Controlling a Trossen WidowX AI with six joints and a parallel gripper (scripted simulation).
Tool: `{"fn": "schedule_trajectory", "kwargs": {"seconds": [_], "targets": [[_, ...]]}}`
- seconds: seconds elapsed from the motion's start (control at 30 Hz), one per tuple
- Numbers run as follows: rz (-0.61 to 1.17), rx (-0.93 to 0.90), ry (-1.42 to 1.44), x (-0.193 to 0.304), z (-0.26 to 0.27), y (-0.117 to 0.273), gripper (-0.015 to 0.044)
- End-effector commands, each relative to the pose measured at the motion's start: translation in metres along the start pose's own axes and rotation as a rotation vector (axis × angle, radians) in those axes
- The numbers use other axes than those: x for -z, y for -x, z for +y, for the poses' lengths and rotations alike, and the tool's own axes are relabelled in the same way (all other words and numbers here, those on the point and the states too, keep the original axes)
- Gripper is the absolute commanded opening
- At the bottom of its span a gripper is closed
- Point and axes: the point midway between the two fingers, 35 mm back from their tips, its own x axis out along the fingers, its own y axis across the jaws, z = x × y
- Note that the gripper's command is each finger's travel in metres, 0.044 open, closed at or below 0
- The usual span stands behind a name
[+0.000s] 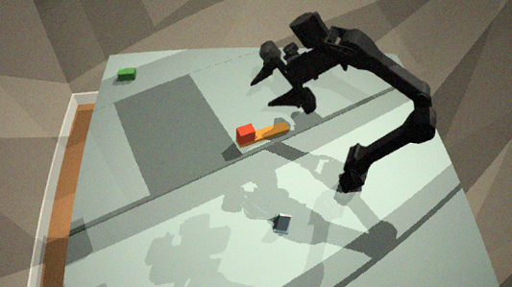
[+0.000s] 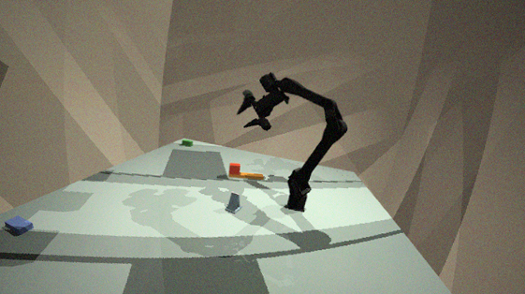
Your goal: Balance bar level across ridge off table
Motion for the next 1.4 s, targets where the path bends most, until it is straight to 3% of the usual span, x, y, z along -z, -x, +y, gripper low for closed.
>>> {"fn": "schedule_trajectory", "kwargs": {"seconds": [0.0, 1.1, 1.37], "targets": [[-0.053, 0.060, -0.100, -0.015, -0.003, -0.011, 0.0315], [-0.570, 0.576, -0.809, -0.126, -0.085, -0.086, 0.0315], [-0.596, 0.594, -0.832, -0.132, -0.093, -0.093, 0.0315]]}}
